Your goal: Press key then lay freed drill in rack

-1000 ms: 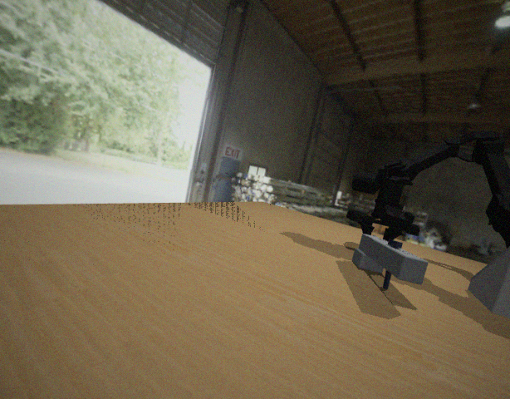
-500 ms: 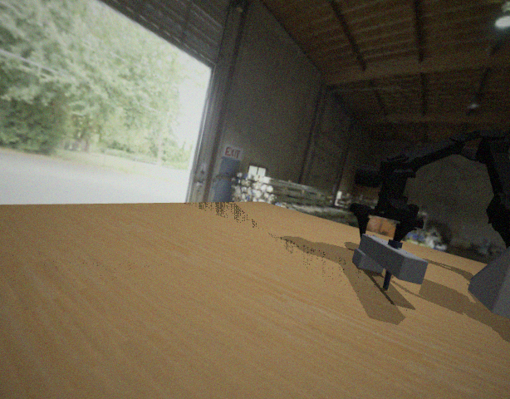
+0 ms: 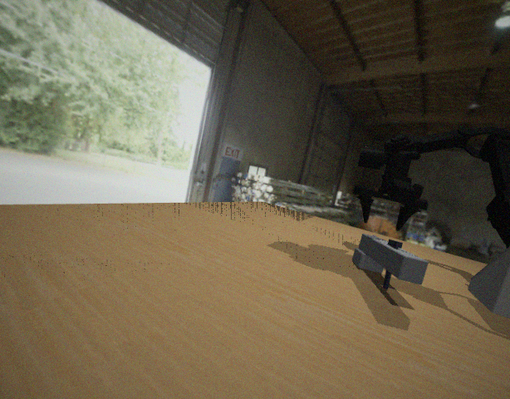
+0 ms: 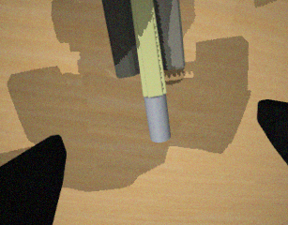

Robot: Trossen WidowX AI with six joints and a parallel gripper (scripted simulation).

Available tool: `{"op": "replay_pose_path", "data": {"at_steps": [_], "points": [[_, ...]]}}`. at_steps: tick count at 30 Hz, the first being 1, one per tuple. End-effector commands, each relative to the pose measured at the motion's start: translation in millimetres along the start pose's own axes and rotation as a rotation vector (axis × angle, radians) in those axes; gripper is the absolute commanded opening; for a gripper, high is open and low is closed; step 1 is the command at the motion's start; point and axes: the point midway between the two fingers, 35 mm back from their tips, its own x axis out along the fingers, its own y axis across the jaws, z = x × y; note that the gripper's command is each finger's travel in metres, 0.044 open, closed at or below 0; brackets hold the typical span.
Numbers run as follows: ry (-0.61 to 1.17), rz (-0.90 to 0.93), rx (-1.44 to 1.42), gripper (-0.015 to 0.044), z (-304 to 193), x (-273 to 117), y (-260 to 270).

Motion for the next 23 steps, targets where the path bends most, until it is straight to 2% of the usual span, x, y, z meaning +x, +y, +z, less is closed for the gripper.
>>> {"op": "replay_pose_path", "data": {"at_steps": [1,9,14,23], "points": [[0.002,-0.007,0.014,0.044,-2,0,-2],[0.021,-0.329,0.597,0.044,-81,-7,-76],[0.002,-0.595,0.97,0.044,-149,-24,-118],[-0.028,-1.054,1.428,0.044,-264,-68,-143]]}}
